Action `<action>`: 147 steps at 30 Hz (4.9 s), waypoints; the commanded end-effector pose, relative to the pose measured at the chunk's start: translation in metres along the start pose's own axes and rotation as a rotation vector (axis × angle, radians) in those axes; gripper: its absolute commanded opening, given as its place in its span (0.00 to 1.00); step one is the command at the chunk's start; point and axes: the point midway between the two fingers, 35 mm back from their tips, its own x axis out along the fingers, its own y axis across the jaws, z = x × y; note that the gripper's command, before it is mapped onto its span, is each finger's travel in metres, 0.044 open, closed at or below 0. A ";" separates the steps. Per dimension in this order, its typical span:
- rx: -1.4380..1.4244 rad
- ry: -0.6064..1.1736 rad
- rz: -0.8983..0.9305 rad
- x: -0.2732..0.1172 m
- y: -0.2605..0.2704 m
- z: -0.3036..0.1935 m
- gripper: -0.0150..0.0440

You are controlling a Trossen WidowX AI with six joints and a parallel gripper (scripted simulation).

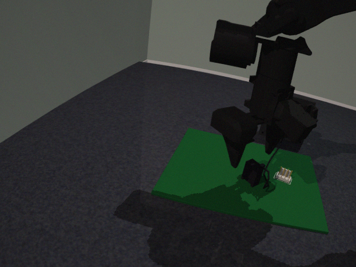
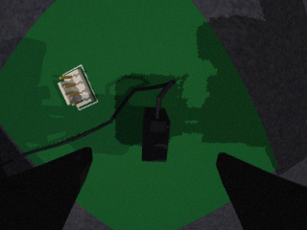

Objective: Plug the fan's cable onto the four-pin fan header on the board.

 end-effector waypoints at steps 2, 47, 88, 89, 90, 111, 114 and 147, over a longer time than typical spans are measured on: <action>-0.004 -0.006 0.001 0.010 0.000 0.001 1.00; -0.004 -0.006 0.001 -0.019 0.001 0.001 0.25; 1.263 -0.004 0.007 -0.020 0.034 0.017 0.25; 1.298 -0.004 0.008 -0.020 0.035 0.017 0.25; 1.333 -0.004 0.008 -0.020 0.036 0.018 0.25; 2.062 0.000 0.011 -0.019 0.055 0.029 0.25; 2.166 0.001 0.011 -0.019 0.057 0.030 0.25; 2.716 0.006 0.014 -0.018 0.073 0.044 0.25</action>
